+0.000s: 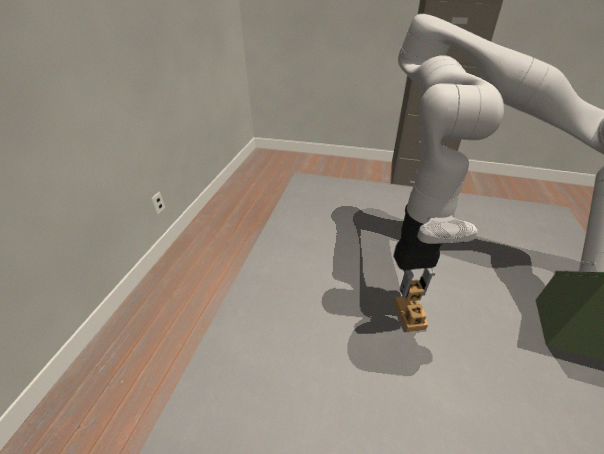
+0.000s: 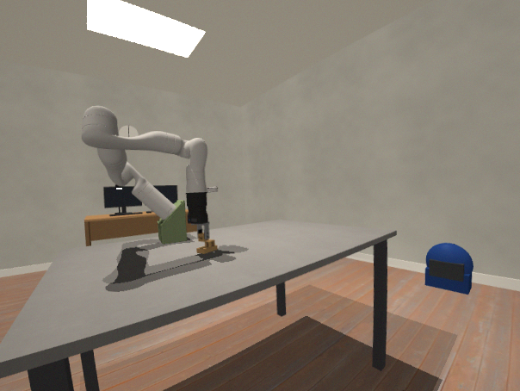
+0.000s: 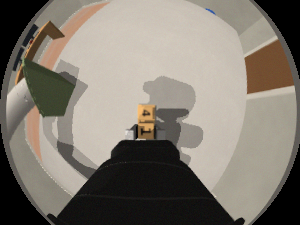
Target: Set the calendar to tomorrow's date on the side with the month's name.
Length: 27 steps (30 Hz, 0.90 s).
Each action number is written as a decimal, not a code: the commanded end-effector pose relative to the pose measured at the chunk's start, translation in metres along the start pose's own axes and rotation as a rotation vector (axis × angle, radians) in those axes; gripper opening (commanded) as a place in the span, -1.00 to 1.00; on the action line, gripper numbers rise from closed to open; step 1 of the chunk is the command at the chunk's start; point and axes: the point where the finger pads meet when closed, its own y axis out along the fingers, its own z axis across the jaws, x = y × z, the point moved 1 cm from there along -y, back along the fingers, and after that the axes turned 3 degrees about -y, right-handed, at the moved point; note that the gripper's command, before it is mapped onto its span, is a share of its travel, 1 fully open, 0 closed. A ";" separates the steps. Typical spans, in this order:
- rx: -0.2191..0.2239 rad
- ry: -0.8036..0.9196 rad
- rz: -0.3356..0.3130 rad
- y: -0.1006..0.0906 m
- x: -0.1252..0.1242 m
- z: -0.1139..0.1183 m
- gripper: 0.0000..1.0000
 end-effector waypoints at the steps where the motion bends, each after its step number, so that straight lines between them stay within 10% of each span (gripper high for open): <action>1: 0.002 0.000 0.000 -0.001 0.000 0.001 0.14; 27: 0.002 0.000 0.000 0.003 0.000 0.001 0.14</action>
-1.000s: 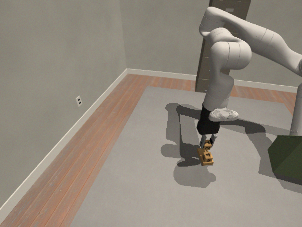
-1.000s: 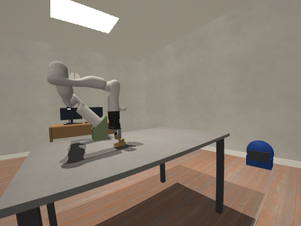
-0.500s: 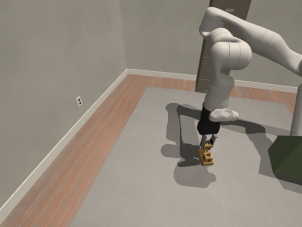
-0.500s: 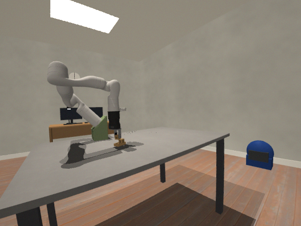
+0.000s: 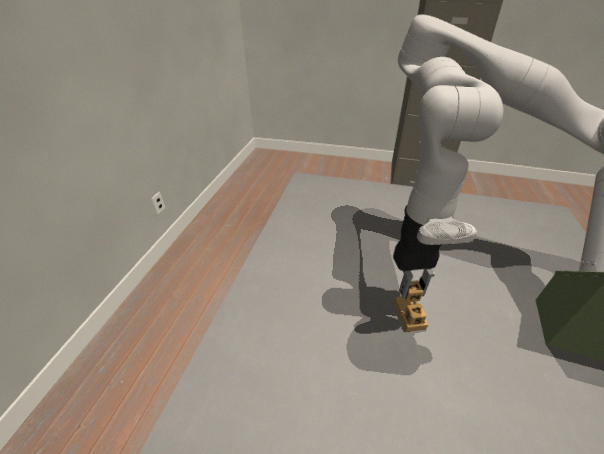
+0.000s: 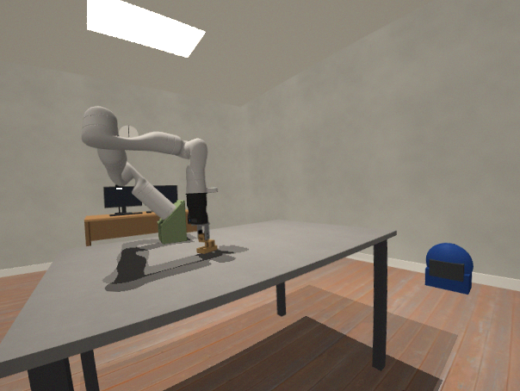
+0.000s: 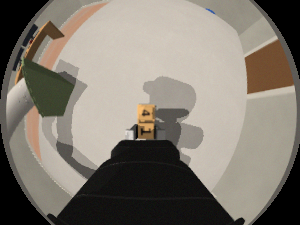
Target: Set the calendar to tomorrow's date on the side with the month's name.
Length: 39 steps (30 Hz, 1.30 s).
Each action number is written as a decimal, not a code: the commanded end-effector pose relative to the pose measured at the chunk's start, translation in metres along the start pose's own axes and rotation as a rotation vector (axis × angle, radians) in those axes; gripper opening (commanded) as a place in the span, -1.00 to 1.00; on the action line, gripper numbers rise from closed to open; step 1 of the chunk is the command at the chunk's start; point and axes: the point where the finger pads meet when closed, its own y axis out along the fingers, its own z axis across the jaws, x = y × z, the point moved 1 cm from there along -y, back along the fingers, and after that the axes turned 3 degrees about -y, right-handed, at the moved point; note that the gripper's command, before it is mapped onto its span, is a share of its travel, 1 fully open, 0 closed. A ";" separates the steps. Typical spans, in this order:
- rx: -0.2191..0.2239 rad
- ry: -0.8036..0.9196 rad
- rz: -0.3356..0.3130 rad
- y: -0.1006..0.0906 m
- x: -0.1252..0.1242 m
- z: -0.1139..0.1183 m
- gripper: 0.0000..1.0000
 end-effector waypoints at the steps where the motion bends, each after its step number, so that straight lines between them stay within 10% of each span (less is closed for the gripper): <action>1: 0.000 0.000 0.000 0.001 0.000 0.000 0.14; 39: 0.000 0.000 0.000 0.021 0.000 0.000 0.14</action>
